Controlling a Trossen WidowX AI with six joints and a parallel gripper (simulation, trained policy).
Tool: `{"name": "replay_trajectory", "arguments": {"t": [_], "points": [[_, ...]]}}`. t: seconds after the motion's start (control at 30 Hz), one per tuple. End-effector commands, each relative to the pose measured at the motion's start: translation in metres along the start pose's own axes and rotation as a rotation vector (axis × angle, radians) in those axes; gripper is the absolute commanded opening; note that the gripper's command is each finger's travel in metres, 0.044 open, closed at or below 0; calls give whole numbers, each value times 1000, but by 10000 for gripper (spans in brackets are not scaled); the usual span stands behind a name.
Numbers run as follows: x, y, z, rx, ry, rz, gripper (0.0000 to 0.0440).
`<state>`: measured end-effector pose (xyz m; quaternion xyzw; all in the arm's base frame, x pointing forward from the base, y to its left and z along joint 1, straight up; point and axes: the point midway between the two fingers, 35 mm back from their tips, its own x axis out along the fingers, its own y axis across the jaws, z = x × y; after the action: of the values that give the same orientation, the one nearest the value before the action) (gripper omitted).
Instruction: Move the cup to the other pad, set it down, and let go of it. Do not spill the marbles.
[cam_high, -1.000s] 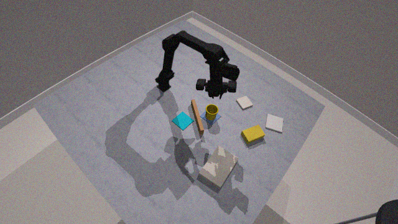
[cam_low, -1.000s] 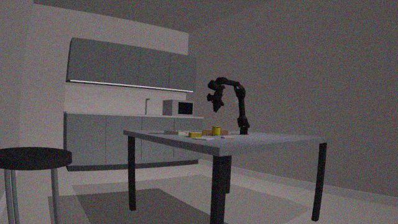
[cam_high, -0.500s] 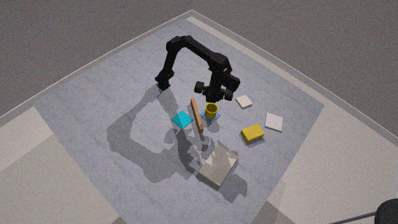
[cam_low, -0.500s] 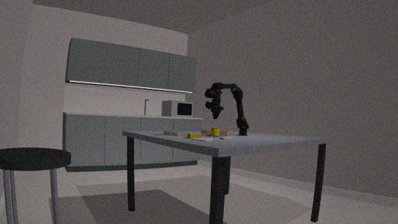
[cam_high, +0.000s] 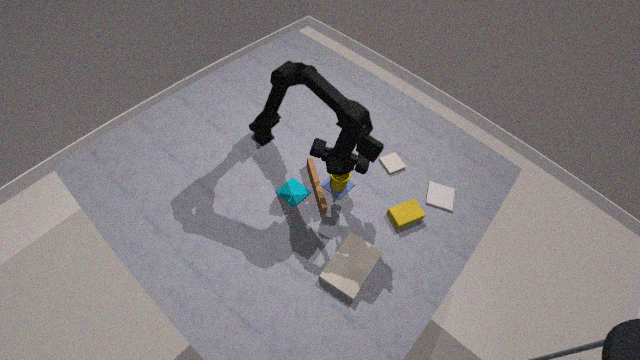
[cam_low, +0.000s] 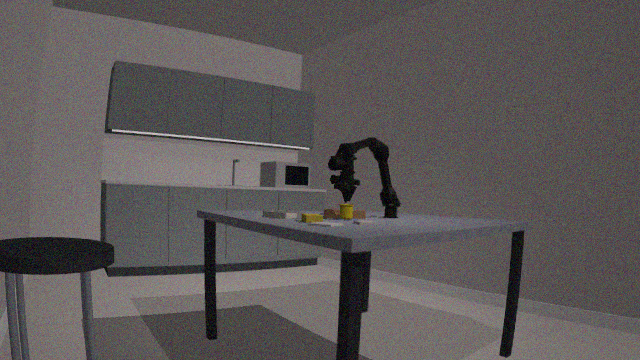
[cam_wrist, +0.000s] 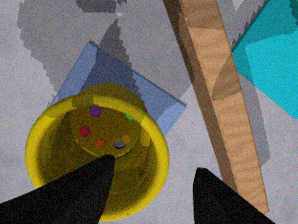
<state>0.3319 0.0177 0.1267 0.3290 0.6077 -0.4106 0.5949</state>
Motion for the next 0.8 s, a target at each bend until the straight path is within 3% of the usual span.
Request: {"name": "replay_trajectory", "arguments": {"t": [0.0, 0.4, 0.63, 0.77], "points": [[12, 0, 0, 3, -2, -20, 175], [58, 0, -5, -45, 11, -56, 176], [65, -2, -4, -96, 2, -52, 31], [59, -5, -3, -100, 1, -46, 25]]}}
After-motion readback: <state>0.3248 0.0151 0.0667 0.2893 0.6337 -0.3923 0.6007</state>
